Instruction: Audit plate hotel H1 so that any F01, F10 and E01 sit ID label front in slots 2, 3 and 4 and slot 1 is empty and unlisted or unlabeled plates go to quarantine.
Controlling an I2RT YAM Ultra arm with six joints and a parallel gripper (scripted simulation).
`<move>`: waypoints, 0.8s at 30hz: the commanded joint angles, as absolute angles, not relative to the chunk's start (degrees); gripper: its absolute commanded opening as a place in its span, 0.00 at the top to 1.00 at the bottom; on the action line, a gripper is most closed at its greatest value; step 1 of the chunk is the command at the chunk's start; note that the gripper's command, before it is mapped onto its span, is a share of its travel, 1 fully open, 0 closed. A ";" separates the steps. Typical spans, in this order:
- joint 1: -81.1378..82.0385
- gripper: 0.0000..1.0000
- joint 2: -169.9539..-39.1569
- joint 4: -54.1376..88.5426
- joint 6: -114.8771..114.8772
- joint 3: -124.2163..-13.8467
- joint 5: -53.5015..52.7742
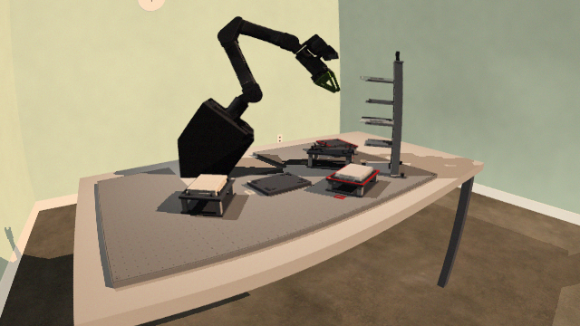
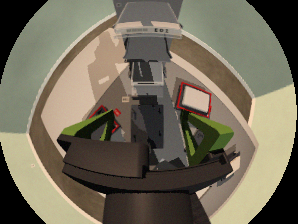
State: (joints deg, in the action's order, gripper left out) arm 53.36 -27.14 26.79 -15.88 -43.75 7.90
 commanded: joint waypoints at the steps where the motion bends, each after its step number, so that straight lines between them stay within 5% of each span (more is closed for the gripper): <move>1: 54.15 0.00 -27.92 23.54 -16.27 -42.25 9.21; 24: 53.62 0.00 -30.73 17.05 -15.90 -40.79 9.15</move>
State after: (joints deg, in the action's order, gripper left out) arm 54.52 -29.28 18.90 -16.12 -38.46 9.58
